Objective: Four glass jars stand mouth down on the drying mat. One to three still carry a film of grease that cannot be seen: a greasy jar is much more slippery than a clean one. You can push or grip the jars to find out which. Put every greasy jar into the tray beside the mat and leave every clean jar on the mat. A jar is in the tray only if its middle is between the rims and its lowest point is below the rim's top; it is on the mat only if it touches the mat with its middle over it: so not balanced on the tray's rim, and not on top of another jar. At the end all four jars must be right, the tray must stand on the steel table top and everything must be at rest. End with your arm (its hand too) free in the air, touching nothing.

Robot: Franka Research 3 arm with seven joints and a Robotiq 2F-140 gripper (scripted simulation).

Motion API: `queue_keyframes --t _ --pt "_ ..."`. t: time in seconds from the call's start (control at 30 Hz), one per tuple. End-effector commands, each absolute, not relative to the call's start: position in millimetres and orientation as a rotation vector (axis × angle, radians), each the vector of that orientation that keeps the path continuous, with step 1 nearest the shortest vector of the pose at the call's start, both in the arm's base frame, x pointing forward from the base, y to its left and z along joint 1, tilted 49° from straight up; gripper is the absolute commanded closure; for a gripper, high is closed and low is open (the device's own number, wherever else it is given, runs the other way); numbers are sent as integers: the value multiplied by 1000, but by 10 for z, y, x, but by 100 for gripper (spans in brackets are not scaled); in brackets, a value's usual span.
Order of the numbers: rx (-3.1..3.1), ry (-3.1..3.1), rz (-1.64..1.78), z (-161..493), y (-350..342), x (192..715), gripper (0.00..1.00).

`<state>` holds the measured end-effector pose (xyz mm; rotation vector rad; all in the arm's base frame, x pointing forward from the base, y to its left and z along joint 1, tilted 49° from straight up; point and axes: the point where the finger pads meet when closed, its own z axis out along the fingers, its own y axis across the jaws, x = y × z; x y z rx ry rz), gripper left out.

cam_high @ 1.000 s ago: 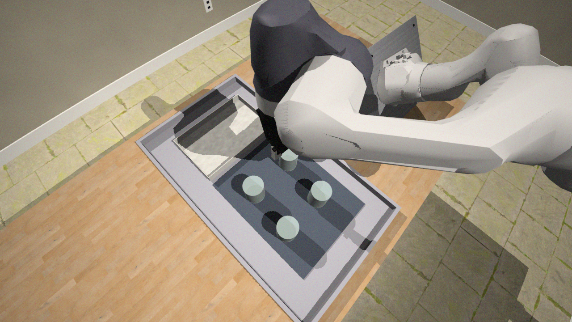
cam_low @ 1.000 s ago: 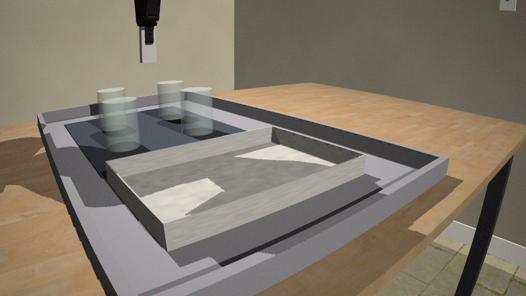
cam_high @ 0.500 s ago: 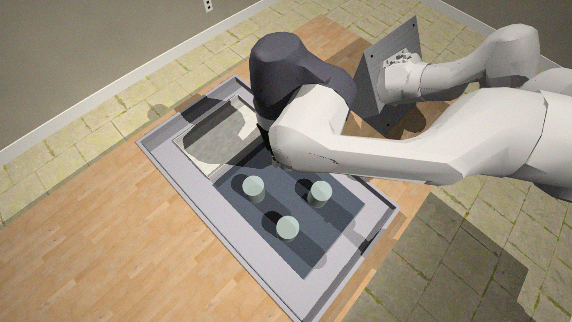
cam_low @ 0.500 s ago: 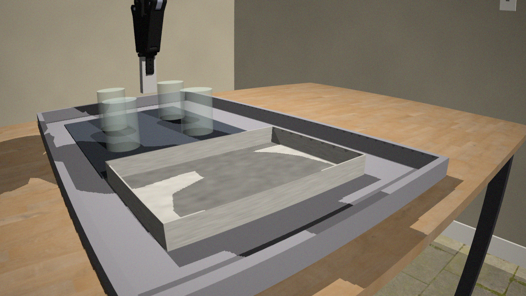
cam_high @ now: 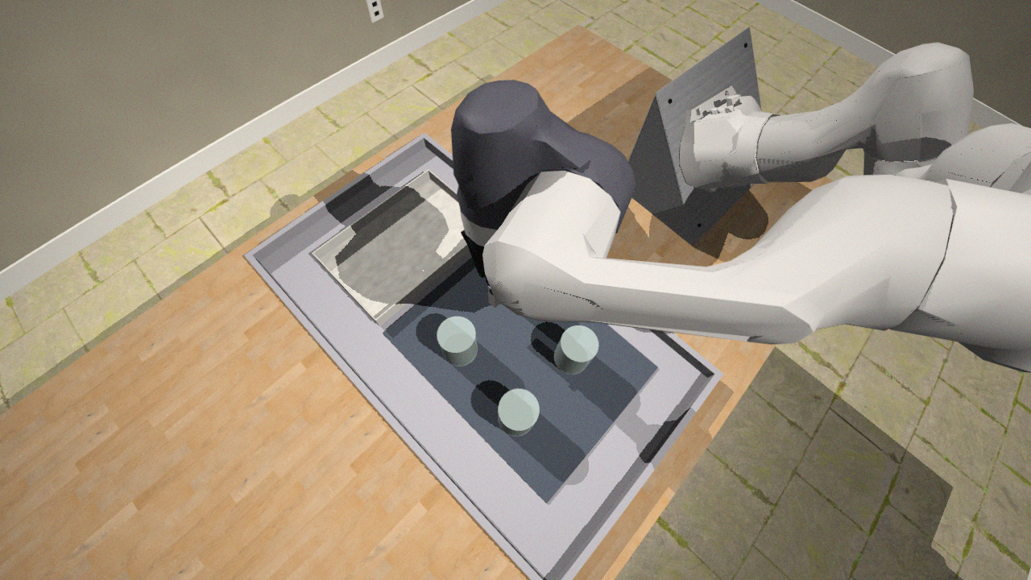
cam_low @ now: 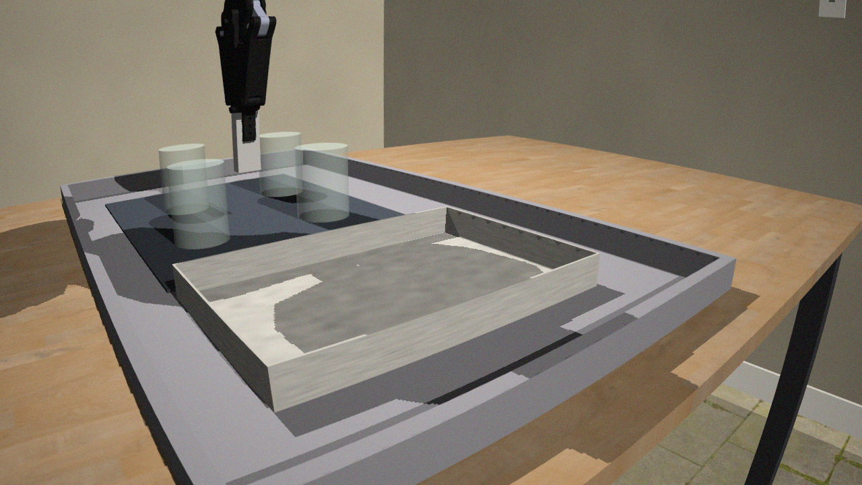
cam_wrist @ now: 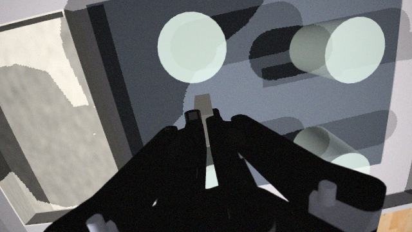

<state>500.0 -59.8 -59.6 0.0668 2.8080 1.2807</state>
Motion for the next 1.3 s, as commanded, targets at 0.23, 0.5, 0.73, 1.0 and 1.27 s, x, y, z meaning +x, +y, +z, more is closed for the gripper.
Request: queue_keyframes --t 0.23,0.5,0.73,1.0,1.27 --pt "57 2804 1274 -609 -602 4996 100" --pt "57 2804 1274 -609 -601 4986 100" --pt "57 2804 1274 -610 -601 4976 100" --pt "57 2804 1274 -610 -600 4968 100" --pt "57 2804 1274 -611 -600 4958 100"
